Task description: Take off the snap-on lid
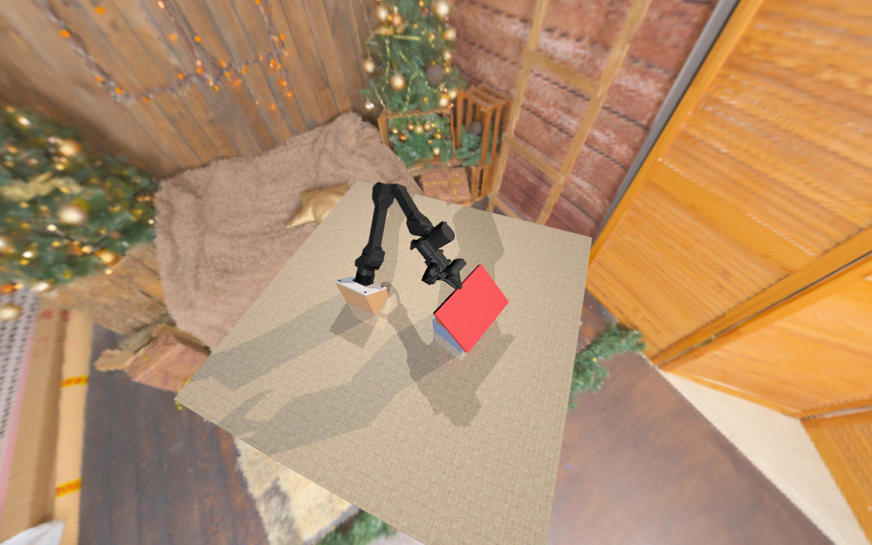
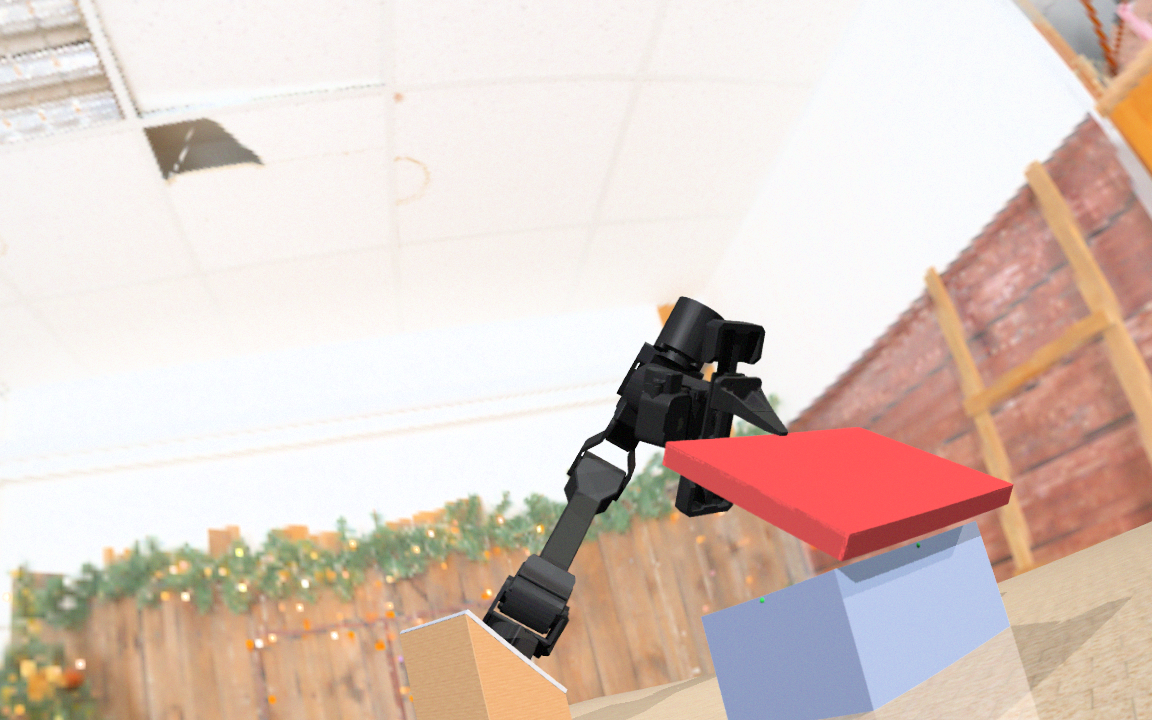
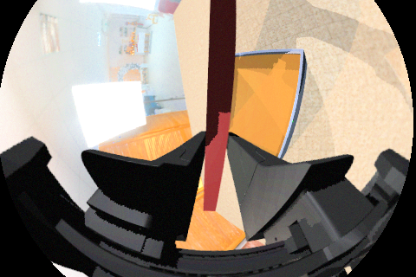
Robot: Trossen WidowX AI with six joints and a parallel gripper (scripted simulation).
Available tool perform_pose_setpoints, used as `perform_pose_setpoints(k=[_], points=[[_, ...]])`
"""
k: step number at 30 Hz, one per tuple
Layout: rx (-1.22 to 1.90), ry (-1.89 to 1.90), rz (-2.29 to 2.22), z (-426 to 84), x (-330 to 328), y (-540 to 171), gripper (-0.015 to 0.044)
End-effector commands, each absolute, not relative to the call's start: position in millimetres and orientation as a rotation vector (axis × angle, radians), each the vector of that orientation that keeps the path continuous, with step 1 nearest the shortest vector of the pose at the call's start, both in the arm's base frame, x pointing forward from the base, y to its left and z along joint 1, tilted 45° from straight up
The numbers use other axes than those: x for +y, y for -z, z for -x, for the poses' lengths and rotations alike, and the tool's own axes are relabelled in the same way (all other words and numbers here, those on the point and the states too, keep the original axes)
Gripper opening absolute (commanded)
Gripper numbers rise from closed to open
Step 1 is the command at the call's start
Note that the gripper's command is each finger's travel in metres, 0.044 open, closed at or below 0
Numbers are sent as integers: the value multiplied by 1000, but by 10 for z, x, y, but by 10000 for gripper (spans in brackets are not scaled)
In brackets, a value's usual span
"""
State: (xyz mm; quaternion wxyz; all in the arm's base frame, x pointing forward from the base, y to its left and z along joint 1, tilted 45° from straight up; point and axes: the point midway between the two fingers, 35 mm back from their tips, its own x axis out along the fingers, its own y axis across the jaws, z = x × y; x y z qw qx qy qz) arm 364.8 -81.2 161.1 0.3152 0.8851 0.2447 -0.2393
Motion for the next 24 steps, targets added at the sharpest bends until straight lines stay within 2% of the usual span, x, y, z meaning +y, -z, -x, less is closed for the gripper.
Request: perform_pose_setpoints(k=[1,14,24], points=[[635,623,-2330,-3658,-881,-1677,0],[635,624,-2329,-3650,-986,-1783,0],[634,624,-2329,-3568,-1060,-1609,0]])
